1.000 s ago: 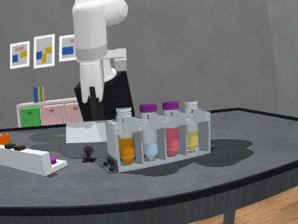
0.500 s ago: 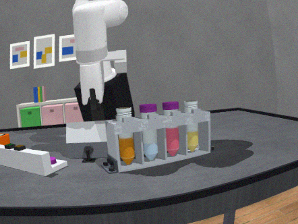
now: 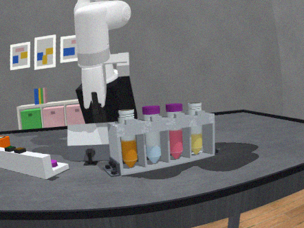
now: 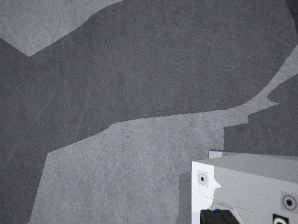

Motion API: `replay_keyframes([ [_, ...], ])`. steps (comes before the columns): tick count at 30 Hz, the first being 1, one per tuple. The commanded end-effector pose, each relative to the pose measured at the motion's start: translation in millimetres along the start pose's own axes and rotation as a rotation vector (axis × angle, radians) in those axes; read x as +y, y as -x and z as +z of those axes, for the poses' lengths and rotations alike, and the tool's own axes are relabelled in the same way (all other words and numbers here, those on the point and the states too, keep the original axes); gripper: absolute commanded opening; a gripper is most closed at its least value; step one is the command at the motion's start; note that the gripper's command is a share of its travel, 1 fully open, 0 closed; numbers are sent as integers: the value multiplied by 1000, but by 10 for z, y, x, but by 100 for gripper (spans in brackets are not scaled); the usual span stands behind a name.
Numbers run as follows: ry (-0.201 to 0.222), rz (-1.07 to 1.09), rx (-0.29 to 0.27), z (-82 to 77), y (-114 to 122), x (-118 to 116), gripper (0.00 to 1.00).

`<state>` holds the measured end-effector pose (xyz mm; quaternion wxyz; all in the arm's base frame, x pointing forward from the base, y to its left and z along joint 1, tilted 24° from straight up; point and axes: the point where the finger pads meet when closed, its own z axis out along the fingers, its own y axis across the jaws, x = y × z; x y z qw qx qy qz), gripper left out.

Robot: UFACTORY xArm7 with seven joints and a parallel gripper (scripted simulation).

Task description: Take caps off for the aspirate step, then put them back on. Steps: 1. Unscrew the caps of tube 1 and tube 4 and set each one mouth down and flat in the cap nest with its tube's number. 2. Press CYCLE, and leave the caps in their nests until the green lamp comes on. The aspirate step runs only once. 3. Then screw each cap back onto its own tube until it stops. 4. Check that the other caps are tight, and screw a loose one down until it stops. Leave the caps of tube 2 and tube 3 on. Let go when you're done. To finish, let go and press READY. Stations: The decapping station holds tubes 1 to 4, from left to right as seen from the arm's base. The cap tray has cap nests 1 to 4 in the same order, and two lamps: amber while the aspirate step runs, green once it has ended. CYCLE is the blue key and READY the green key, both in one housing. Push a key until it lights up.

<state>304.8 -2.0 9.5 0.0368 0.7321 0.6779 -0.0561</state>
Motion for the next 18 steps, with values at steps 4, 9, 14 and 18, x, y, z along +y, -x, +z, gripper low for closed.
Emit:
replay_keyframes([
  [4, 3, 0, 0, 15, -2, 20, 0],
  [9, 3, 0, 0, 6, -2, 16, 0],
  [14, 3, 0, 0, -104, -2, -32, 0],
  [18, 3, 0, 0, -214, -2, -80, 0],
])
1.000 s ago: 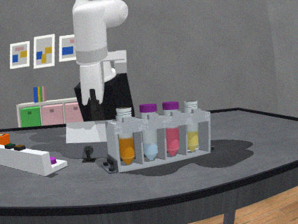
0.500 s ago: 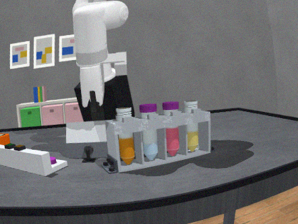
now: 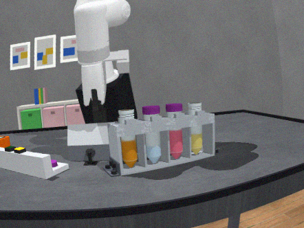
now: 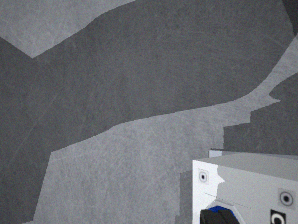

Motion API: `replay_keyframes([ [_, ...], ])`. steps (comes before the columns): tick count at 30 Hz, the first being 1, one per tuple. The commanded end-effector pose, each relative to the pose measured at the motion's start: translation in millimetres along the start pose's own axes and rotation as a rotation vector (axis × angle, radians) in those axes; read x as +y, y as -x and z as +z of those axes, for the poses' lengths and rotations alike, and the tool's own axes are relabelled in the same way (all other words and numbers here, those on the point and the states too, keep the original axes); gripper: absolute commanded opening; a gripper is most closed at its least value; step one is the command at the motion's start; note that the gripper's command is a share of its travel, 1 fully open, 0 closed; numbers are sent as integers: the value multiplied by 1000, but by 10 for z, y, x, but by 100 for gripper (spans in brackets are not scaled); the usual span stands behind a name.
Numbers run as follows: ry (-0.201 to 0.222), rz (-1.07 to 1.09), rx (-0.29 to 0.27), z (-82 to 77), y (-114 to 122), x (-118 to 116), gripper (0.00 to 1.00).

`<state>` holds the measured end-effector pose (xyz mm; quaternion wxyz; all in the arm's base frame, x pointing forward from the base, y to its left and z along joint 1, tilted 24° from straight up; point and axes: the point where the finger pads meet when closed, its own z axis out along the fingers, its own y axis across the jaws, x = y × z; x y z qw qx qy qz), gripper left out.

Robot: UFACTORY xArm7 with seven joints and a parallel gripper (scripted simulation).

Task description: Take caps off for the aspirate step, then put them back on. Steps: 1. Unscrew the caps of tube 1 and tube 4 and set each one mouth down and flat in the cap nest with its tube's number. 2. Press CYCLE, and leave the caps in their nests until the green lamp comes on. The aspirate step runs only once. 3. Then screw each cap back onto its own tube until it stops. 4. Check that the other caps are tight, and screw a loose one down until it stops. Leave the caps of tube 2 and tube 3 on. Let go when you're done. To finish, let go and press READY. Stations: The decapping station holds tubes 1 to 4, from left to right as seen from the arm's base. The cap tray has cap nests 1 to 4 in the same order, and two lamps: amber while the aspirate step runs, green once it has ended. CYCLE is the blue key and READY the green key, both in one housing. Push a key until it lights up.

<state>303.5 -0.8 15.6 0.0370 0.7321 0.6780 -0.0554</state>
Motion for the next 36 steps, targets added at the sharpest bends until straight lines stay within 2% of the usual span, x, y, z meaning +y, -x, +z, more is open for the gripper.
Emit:
replay_keyframes([
  [1, 2, 0, -1, -180, 0, -77, 0],
  [17, 2, 0, -1, -192, 0, -82, 0],
  [20, 2, 0, -1, -214, 56, -25, 0],
  [24, 2, 0, -1, -300, 281, 209, 0],
  [36, 2, 0, -1, -470, 726, 671, 0],
])
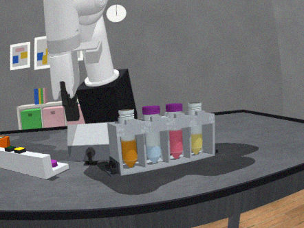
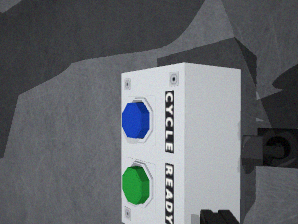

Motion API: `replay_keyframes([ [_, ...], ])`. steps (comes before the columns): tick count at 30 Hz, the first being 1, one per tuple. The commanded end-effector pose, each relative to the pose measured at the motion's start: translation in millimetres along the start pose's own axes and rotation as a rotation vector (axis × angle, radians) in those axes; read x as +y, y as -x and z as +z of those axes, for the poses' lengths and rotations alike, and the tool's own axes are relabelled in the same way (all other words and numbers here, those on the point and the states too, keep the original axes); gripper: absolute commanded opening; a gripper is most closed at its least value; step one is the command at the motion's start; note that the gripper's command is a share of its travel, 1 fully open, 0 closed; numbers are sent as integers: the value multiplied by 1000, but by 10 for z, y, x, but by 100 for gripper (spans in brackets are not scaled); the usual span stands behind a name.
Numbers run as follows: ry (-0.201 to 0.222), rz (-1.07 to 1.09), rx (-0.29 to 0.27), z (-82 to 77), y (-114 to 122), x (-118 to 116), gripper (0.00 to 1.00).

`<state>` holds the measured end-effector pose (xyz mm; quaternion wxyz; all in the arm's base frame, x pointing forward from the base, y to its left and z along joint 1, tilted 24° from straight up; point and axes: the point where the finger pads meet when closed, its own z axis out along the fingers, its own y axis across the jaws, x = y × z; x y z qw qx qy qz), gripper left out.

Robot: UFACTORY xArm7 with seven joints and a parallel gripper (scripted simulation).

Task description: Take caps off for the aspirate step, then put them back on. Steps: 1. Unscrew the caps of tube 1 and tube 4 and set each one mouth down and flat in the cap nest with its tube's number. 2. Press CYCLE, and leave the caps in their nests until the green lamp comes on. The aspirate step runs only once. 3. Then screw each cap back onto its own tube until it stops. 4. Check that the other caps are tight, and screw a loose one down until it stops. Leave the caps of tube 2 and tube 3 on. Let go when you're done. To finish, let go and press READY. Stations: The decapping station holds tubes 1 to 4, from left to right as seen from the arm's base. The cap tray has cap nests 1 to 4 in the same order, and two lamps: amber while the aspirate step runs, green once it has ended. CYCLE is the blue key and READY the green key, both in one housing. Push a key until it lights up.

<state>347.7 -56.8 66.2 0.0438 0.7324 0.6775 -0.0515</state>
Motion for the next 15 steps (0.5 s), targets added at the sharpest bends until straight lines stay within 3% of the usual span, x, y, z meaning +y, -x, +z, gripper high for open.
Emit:
replay_keyframes([
  [1, -13, -2, 3, -24, 139, 199, 0],
  [15, -12, -1, 3, -237, 721, 808, 0],
])
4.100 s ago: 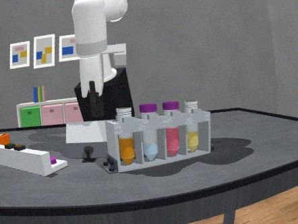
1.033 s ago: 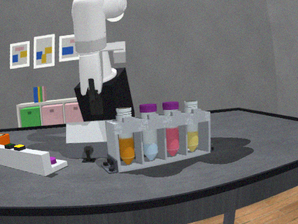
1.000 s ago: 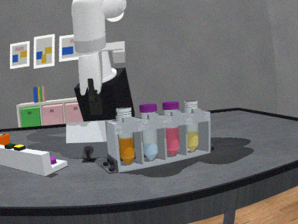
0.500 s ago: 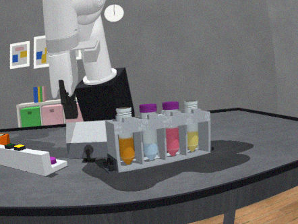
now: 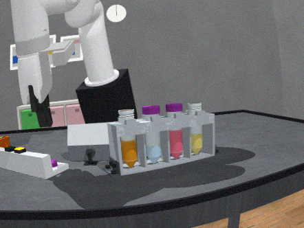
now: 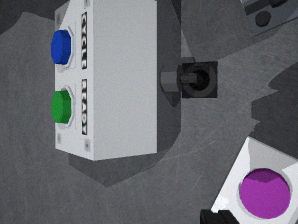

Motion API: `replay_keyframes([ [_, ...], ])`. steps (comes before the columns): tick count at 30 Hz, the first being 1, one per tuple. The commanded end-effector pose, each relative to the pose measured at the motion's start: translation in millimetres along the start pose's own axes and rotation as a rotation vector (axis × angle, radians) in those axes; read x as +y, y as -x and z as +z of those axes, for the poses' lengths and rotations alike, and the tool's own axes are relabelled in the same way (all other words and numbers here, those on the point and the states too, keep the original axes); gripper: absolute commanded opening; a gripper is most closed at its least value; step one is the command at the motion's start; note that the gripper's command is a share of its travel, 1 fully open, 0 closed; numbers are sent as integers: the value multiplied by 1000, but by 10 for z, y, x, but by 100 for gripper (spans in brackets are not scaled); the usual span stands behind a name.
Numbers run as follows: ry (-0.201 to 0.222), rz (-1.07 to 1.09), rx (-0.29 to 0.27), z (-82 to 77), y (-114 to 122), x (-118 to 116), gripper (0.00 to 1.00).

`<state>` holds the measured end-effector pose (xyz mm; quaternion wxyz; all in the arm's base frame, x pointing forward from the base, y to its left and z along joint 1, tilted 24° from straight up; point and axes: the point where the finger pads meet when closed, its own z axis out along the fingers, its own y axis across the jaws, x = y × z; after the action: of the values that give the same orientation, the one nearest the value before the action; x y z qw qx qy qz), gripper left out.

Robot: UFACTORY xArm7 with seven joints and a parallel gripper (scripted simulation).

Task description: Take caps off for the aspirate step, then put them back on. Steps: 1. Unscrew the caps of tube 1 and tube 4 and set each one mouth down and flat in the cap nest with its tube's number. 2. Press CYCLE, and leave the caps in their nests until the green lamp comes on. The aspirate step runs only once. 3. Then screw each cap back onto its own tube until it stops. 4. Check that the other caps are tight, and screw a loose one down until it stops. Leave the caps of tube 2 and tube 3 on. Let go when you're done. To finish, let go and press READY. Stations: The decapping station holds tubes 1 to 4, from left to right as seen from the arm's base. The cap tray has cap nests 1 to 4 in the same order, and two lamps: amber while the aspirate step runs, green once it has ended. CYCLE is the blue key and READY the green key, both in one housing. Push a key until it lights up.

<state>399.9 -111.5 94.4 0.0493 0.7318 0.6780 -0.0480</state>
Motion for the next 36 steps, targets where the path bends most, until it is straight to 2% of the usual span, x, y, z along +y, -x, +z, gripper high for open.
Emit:
replay_keyframes([
  [1, -25, -1, 5, -32, 221, 285, 0],
  [8, -25, -1, 5, -33, 223, 288, 0],
  [9, 1, -78, -11, -52, 279, 346, 100],
  [12, 71, -286, -52, -110, 443, 518, 100],
  [18, 144, -506, -97, -165, 601, 685, 100],
  [20, 144, -506, -97, -165, 601, 685, 100],
  [21, 177, -603, -116, -185, 657, 744, 100],
  [26, 239, -792, -156, -239, 807, 901, 100],
  [35, 350, -1119, -221, -249, 837, 932, 100],
  [36, 350, -1119, -221, -249, 837, 932, 100],
])
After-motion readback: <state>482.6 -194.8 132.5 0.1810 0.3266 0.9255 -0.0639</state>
